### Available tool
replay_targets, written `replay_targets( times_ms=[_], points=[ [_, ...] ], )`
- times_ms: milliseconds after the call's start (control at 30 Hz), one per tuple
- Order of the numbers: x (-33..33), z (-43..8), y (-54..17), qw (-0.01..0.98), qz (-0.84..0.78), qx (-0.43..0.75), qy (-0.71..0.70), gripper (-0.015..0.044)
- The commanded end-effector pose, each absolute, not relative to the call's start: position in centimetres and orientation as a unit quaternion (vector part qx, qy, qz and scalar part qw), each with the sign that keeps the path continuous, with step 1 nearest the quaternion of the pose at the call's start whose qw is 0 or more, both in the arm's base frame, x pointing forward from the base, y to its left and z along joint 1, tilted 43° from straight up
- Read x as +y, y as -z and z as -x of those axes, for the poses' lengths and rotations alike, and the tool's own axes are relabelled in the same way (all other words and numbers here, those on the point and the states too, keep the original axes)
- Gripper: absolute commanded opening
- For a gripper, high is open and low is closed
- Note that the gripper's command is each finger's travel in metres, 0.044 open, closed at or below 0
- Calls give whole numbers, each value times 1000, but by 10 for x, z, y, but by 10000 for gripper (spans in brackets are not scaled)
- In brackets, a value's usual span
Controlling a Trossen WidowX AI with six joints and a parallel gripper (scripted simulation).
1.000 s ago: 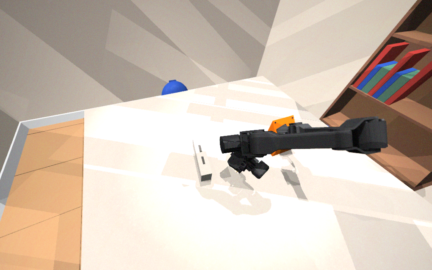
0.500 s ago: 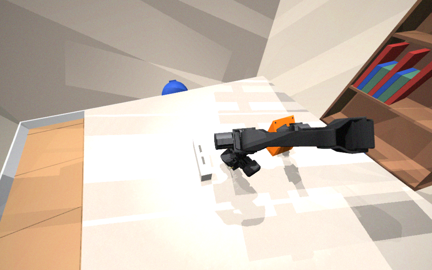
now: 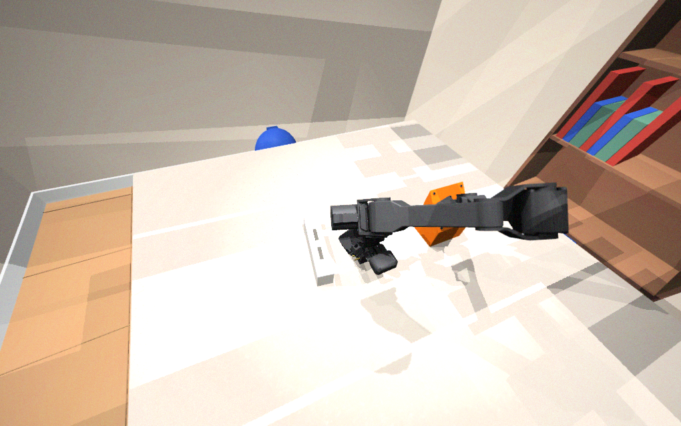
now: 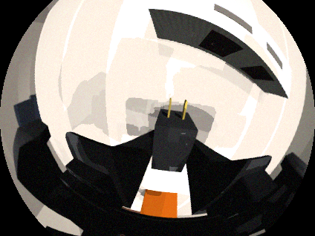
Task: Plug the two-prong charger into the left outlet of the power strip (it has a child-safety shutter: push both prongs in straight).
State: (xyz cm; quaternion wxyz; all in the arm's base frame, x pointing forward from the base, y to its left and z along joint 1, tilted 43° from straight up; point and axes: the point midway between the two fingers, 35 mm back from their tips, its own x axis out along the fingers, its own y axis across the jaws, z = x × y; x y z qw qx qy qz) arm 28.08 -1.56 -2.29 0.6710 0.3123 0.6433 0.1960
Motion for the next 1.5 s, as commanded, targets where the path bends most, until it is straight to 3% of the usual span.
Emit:
replay_targets(
  times_ms=[0,1467],
  points=[
    [-18,-282,33,661,-333,648,-180,0],
    [-36,-319,48,647,-361,653,-155,0]
  ],
)
